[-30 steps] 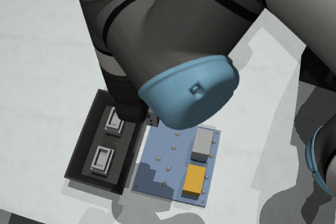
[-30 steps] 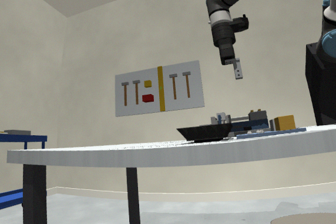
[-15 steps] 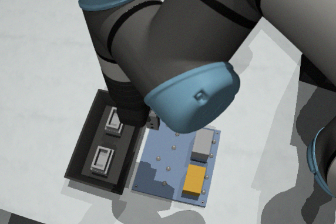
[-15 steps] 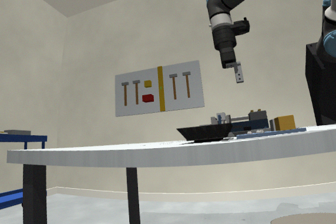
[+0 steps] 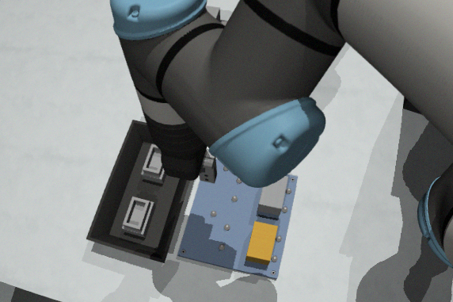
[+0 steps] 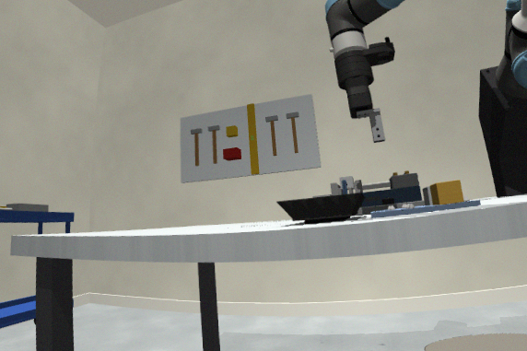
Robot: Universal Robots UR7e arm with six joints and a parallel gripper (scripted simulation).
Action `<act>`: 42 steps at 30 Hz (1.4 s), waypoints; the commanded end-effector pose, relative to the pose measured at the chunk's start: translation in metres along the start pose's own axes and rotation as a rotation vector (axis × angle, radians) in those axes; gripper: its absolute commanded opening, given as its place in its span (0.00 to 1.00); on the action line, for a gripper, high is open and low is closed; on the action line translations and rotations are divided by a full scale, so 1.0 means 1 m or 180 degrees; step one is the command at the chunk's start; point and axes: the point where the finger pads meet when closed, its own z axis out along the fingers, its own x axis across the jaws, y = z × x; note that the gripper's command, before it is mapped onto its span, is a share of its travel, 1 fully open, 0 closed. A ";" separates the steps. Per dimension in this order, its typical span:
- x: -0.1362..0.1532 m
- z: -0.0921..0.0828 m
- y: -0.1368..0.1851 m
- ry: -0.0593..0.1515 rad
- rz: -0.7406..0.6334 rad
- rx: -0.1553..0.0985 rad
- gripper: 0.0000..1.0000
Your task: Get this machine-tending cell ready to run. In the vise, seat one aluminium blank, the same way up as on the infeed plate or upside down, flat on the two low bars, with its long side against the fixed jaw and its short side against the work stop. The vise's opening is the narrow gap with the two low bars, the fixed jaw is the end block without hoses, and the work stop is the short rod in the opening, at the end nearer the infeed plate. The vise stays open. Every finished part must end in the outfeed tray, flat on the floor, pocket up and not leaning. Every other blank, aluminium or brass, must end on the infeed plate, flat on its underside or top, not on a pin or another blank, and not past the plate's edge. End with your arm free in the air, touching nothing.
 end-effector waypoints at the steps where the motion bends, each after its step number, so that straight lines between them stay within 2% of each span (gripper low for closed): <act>1: -0.001 0.015 0.000 0.0001 0.0012 -0.0002 0.00; 17: -0.001 0.031 0.000 0.0000 0.0012 -0.0001 0.00; 42: -0.001 0.031 0.000 -0.0004 0.0008 -0.0007 0.00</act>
